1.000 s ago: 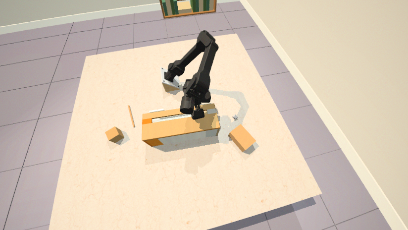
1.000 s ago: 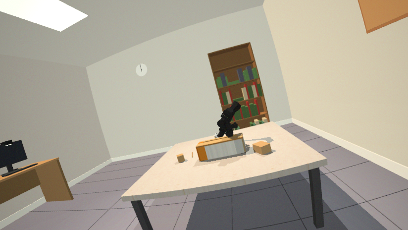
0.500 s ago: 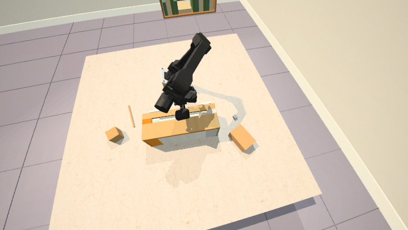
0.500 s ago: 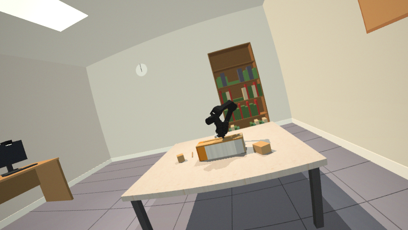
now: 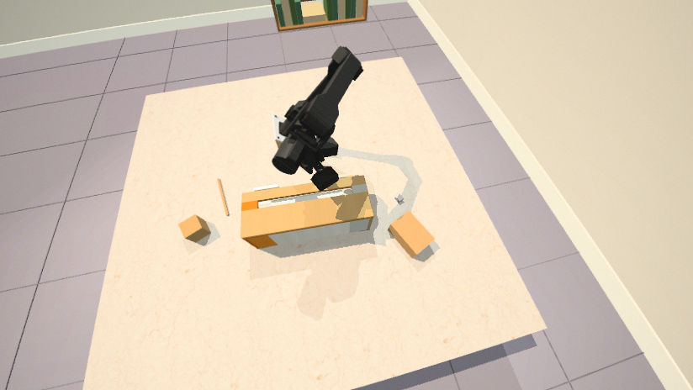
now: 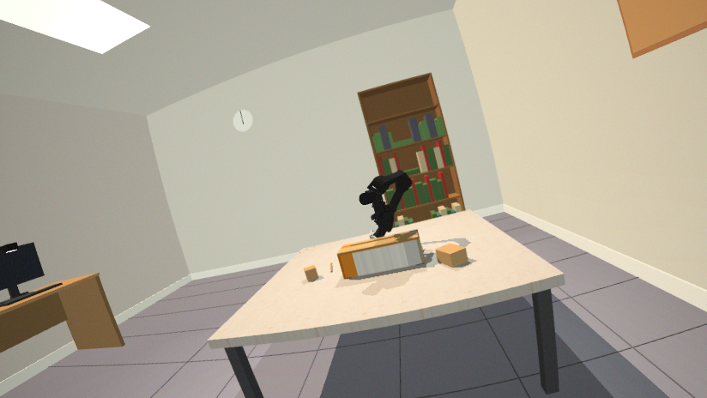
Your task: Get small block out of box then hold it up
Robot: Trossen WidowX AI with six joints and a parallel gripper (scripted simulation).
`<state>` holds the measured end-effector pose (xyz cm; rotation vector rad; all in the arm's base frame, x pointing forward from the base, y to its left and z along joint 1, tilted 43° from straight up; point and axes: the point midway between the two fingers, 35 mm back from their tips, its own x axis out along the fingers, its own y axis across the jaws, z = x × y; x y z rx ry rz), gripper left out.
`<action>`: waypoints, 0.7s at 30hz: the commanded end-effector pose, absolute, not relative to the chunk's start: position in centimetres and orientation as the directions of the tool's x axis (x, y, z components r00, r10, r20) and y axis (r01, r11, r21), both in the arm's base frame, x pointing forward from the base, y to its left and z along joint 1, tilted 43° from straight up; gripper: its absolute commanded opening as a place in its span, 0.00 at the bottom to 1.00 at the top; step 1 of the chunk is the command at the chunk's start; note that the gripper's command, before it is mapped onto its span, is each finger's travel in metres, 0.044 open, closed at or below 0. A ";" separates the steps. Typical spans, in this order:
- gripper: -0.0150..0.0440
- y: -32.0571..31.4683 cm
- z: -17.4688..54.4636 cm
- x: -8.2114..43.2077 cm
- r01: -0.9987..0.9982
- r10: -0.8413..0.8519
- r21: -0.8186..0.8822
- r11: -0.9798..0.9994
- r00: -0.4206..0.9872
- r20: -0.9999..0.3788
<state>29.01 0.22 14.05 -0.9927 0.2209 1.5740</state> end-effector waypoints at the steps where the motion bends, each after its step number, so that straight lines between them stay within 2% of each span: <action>1: 0.74 2.6 17.0 28.1 -0.682 0.672 -0.567 -0.463 0.148 -0.726; 5: 0.74 5.3 20.0 26.6 -0.375 0.644 -0.684 -0.626 0.245 -0.724; 10: 0.74 8.1 23.2 24.3 0.004 0.643 -0.686 -0.727 0.353 -0.680; 18: 0.74 8.3 23.1 24.2 0.019 0.643 -0.683 -0.730 0.356 -0.678; 21: 0.74 10.0 21.1 24.3 0.019 0.639 -0.677 -0.736 0.352 -0.684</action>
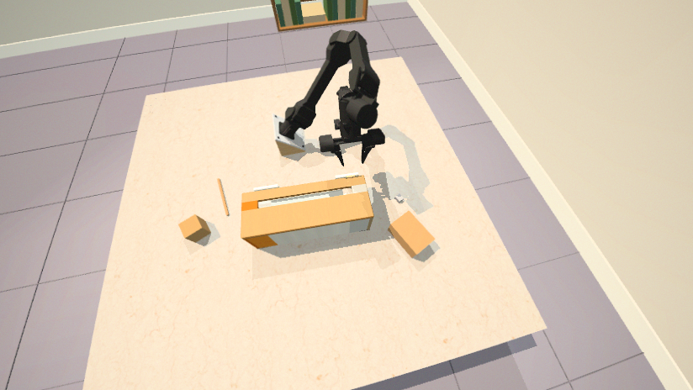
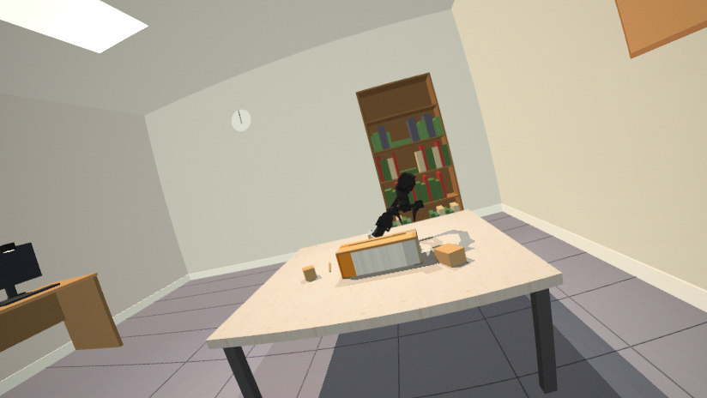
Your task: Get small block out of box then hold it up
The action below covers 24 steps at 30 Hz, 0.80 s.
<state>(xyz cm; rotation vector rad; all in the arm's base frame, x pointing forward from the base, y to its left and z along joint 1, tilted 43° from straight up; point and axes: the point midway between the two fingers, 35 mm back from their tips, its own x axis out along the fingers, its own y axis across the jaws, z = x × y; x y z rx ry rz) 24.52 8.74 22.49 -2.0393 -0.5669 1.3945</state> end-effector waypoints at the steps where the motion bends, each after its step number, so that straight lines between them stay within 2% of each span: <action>1: 0.74 10.9 20.2 24.3 0.019 0.638 -0.676 -0.737 0.352 -0.685; 6: 0.74 14.4 16.6 23.5 0.021 0.646 -0.686 -0.727 0.358 -0.674; 24: 0.74 15.8 15.1 23.6 0.021 0.645 -0.685 -0.728 0.358 -0.675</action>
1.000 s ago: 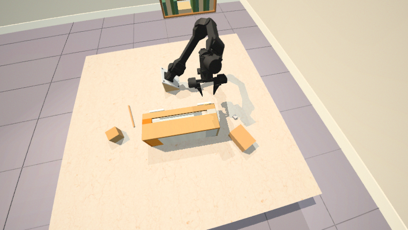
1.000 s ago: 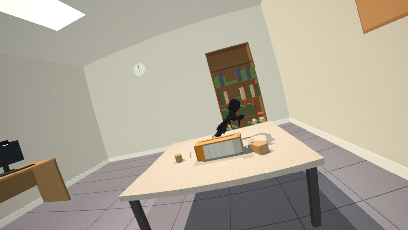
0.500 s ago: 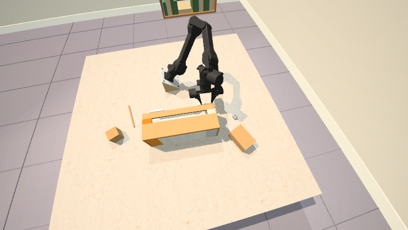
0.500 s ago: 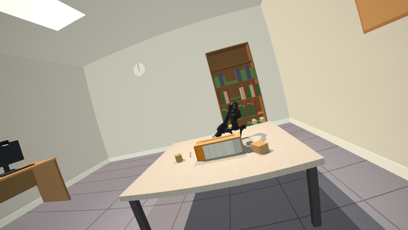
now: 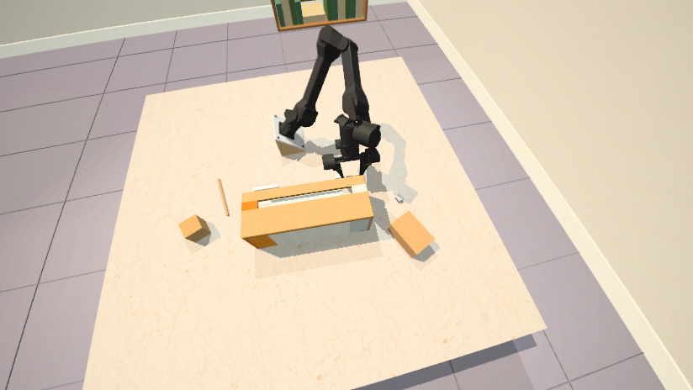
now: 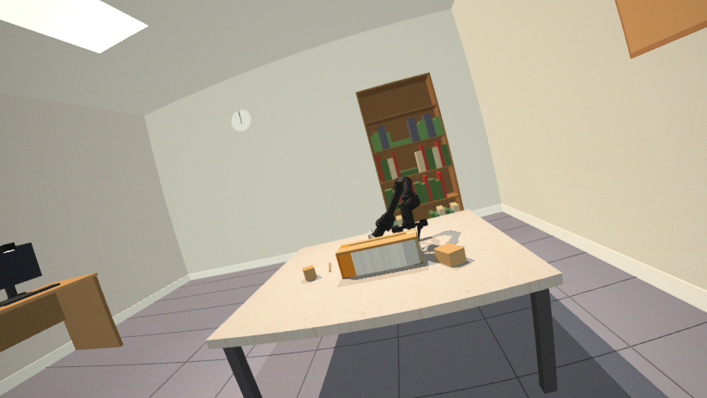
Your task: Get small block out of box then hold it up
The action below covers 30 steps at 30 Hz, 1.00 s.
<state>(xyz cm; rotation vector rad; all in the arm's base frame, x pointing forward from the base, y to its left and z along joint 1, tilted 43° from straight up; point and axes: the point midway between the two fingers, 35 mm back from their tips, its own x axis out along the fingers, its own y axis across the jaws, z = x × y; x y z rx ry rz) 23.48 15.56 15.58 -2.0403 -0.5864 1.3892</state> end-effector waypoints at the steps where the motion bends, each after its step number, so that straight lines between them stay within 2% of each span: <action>1: 0.74 15.9 15.0 23.6 0.021 0.645 -0.685 -0.728 0.358 -0.675; 27: 0.74 18.7 12.2 23.2 0.021 0.649 -0.689 -0.724 0.359 -0.671; 30: 0.60 18.7 12.2 23.2 0.021 0.649 -0.689 -0.724 0.359 -0.671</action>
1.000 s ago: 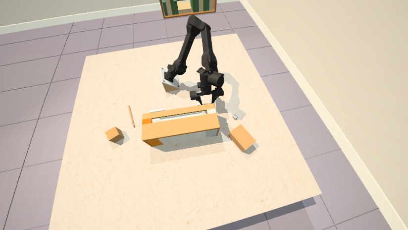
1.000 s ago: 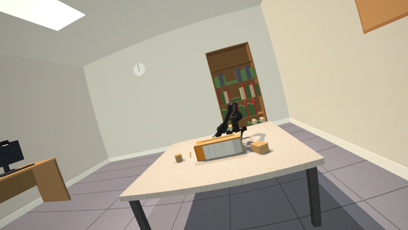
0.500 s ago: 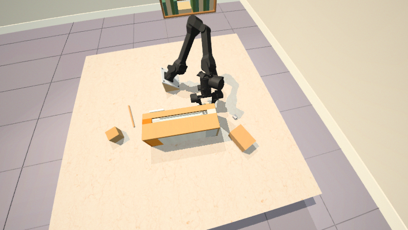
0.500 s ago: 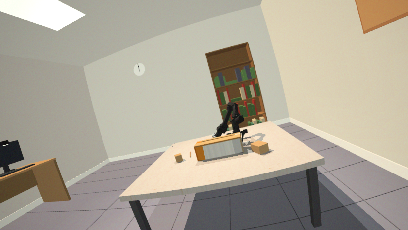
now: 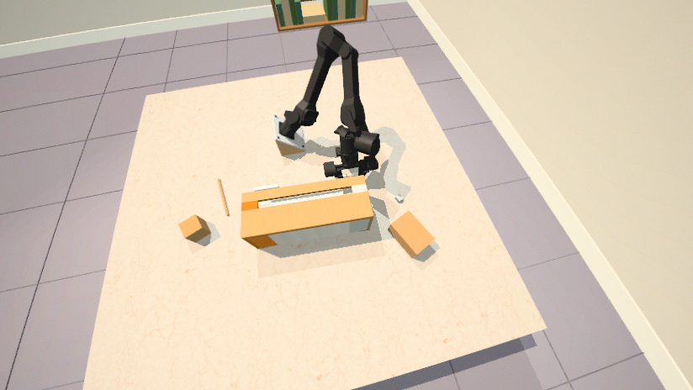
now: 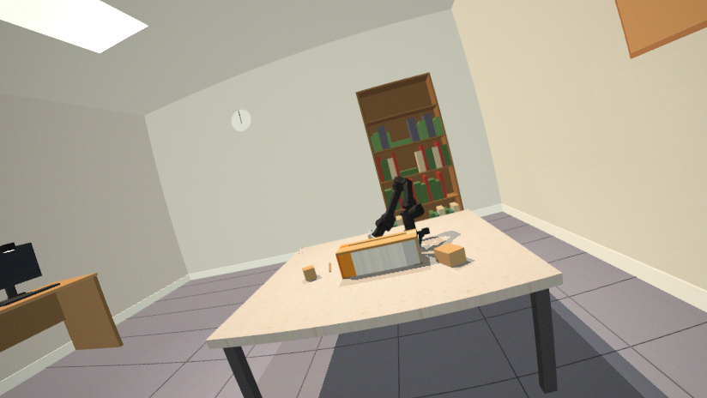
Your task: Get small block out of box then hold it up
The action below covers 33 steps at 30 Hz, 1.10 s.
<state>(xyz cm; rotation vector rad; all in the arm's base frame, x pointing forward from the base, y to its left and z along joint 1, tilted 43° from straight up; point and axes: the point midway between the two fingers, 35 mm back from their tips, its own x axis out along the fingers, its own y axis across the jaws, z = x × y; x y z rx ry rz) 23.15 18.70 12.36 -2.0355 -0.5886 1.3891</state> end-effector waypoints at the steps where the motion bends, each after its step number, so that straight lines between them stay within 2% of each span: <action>1: 0.56 18.7 12.2 23.2 0.021 0.649 -0.689 -0.724 0.359 -0.671; 4: 0.43 18.7 12.2 23.2 0.021 0.649 -0.689 -0.724 0.359 -0.671; 7: 0.39 18.7 12.2 23.2 0.021 0.649 -0.689 -0.724 0.359 -0.671; 10: 0.26 18.2 12.7 23.4 0.021 0.648 -0.688 -0.726 0.358 -0.672; 25: 0.25 14.4 16.7 23.5 0.018 0.649 -0.689 -0.724 0.355 -0.673; 33: 0.25 13.6 16.4 23.5 -0.275 0.646 -0.728 -0.628 0.337 -0.685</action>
